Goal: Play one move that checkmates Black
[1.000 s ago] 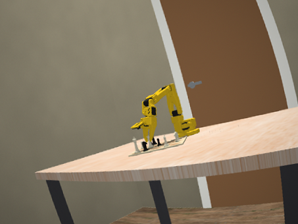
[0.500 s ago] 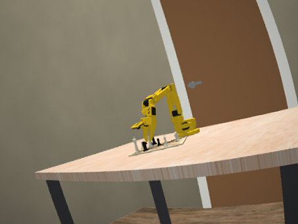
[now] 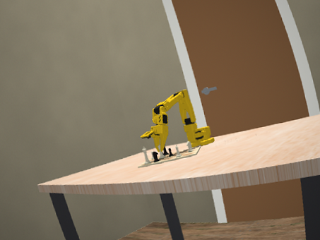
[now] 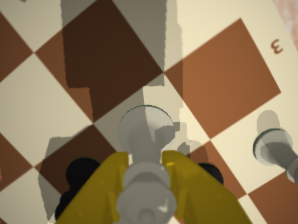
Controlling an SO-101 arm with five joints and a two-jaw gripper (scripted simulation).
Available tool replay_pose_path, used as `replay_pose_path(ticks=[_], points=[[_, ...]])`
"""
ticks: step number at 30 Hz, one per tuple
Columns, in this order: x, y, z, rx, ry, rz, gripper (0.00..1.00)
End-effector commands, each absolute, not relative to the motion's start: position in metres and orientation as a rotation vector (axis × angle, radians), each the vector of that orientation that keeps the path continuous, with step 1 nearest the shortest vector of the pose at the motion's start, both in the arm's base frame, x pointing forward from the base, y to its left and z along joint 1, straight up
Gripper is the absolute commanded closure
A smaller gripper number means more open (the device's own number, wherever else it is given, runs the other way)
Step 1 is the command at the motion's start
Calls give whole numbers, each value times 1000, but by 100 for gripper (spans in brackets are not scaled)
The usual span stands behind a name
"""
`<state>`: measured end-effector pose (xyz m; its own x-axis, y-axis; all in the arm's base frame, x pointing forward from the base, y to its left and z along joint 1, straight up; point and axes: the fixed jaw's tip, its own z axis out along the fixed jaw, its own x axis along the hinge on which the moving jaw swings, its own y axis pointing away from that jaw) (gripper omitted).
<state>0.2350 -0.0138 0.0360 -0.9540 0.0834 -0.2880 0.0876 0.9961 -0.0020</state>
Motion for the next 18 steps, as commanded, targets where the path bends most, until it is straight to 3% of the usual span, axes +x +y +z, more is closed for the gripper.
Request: replay_pose_path(ticks=[1,18], points=[[234,-15,35,133,2851,-21,97],[234,-15,35,133,2851,-21,100]])
